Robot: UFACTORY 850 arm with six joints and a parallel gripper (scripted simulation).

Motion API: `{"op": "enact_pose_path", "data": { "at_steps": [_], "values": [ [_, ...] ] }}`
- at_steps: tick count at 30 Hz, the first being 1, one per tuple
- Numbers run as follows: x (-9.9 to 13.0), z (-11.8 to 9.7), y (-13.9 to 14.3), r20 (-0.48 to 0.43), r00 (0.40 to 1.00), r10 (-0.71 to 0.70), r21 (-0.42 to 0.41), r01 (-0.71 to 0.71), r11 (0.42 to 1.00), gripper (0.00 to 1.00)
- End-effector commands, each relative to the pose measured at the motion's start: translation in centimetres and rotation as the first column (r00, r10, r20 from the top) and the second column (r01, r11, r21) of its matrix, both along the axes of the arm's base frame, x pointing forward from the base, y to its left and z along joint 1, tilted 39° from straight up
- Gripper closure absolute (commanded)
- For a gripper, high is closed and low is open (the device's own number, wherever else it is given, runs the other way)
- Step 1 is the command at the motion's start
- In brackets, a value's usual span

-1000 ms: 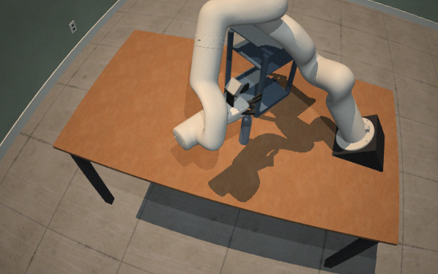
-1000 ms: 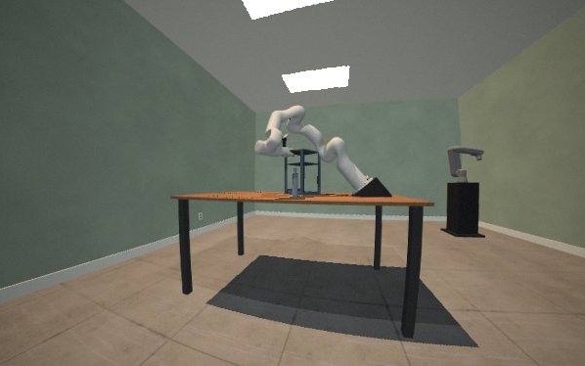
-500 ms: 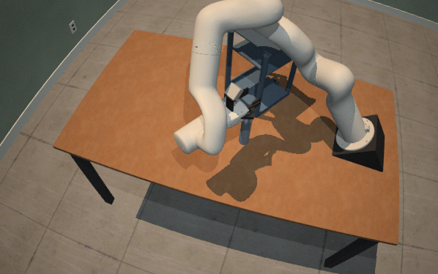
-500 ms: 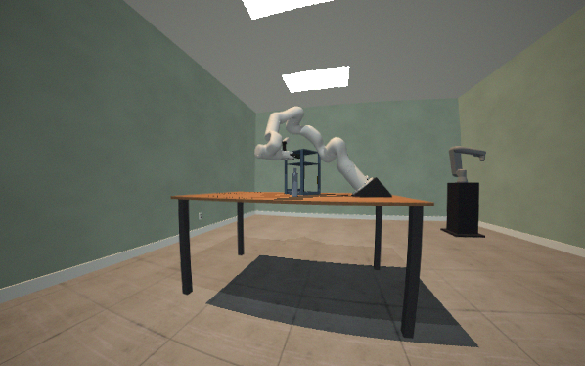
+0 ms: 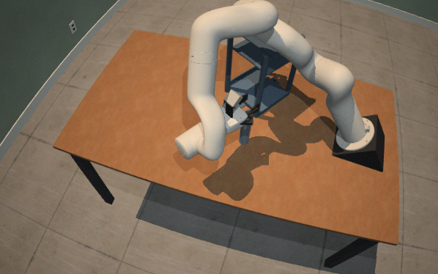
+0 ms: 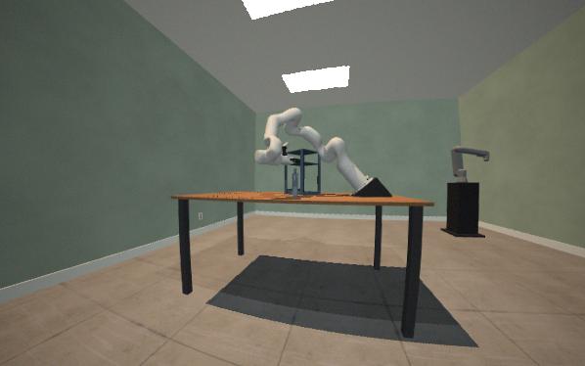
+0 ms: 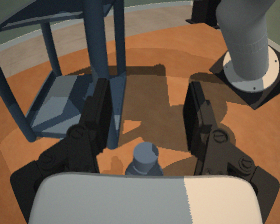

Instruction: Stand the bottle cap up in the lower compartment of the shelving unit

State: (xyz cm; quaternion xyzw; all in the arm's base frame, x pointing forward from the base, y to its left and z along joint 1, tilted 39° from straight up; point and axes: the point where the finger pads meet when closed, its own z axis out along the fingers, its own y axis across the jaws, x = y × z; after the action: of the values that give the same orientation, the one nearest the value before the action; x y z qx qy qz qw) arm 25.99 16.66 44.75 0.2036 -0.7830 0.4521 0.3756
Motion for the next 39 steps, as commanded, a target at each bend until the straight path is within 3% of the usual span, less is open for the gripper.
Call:
{"op": "enact_pose_path", "data": {
  "at_steps": [1,39],
  "values": [
    [0.6,-0.7,0.0,0.001,1.0,0.0,0.0,0.0,1.0,0.39],
    [6.8,-8.3,-0.2,0.001,1.0,0.0,0.0,0.0,1.0,0.39]
  ]
}}
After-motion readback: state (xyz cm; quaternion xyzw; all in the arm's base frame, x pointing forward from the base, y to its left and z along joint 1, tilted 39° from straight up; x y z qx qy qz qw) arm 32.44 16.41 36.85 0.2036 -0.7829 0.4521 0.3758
